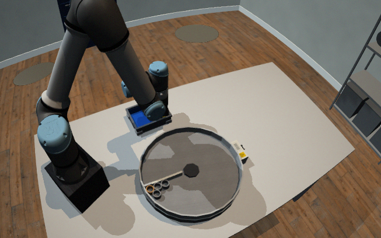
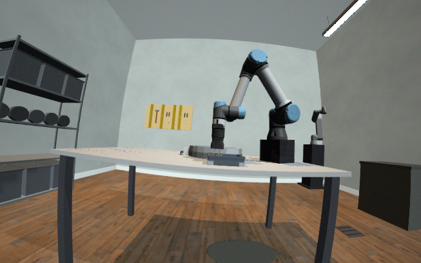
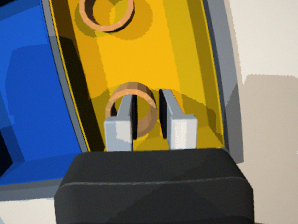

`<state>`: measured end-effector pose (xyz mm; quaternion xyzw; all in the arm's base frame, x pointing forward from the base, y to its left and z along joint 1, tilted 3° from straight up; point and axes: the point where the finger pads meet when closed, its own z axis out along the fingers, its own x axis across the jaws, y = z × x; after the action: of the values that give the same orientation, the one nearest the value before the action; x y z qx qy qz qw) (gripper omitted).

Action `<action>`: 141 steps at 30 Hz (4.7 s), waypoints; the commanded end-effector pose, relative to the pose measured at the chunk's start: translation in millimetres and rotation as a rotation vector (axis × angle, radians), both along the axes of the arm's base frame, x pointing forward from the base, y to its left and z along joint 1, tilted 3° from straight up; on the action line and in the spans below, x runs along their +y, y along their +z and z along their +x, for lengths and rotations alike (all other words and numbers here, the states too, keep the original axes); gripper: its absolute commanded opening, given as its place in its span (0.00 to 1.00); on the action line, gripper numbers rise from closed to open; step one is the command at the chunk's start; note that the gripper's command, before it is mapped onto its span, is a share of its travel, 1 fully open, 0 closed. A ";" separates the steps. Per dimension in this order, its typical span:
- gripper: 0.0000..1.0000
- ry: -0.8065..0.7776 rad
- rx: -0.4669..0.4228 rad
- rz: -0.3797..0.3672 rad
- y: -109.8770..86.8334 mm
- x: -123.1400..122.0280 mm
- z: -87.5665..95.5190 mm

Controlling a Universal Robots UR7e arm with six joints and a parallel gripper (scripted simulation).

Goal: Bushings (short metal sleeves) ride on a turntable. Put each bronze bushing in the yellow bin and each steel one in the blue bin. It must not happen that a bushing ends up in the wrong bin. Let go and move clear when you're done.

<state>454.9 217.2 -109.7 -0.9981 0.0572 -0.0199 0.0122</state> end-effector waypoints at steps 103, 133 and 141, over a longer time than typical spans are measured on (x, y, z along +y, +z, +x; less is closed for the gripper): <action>0.42 0.000 -0.002 0.000 38.3 -1.5 -0.6; 0.42 0.000 -0.002 0.000 124.5 -3.3 -4.2; 0.42 0.000 -0.002 0.000 124.5 -3.3 -4.2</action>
<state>450.3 213.8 14.3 -0.9981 0.0573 -0.0203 0.0123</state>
